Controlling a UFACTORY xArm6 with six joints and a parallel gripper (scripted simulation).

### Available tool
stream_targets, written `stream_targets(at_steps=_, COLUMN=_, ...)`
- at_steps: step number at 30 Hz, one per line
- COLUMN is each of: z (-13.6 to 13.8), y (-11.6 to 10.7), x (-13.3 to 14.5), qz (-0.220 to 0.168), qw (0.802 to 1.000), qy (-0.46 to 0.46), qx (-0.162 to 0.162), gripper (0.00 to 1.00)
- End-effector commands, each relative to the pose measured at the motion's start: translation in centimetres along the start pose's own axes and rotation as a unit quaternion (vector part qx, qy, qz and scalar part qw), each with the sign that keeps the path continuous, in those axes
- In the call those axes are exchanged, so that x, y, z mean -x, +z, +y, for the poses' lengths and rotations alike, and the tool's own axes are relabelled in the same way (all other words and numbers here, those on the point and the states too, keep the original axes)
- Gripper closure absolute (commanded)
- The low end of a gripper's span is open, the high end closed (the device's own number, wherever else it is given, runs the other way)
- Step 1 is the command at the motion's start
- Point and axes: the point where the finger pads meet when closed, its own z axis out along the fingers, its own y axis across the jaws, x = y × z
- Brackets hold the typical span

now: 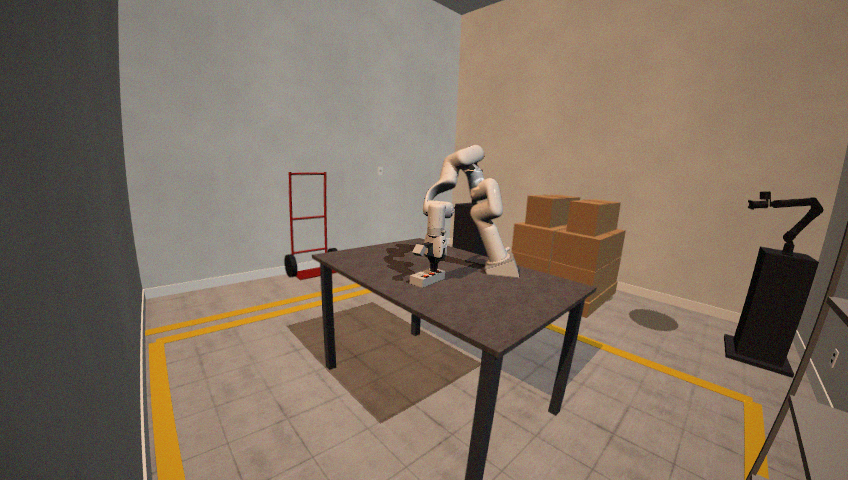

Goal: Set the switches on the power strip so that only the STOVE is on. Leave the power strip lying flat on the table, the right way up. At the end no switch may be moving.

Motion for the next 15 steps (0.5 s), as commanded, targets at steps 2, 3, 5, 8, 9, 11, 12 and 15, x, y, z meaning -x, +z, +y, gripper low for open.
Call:
stream_targets(at_steps=2, z=0.04, y=0.33, x=-0.13, qz=0.002, qw=1.0, qy=0.0, qx=0.0, gripper=1.0)
stream_targets(at_steps=3, z=0.04, y=0.38, x=-0.13, qz=0.002, qw=1.0, qy=0.0, qx=0.0, gripper=1.0)
stream_targets(at_steps=5, z=0.04, y=0.47, x=-0.13, qz=0.002, qw=1.0, qy=0.0, qx=0.0, gripper=1.0)
stream_targets(at_steps=8, z=0.03, y=0.55, x=-0.13, qz=0.002, qw=1.0, qy=0.0, qx=0.0, gripper=1.0)
stream_targets(at_steps=9, z=0.03, y=0.57, x=-0.13, qz=0.002, qw=1.0, qy=0.0, qx=0.0, gripper=1.0)
stream_targets(at_steps=11, z=0.03, y=0.57, x=-0.13, qz=0.002, qw=1.0, qy=0.0, qx=0.0, gripper=1.0)
stream_targets(at_steps=12, z=0.03, y=0.58, x=-0.13, qz=0.002, qw=1.0, qy=0.0, qx=0.0, gripper=1.0)
stream_targets(at_steps=15, z=0.03, y=0.59, x=-0.13, qz=0.002, qw=1.0, qy=0.0, qx=0.0, gripper=1.0)
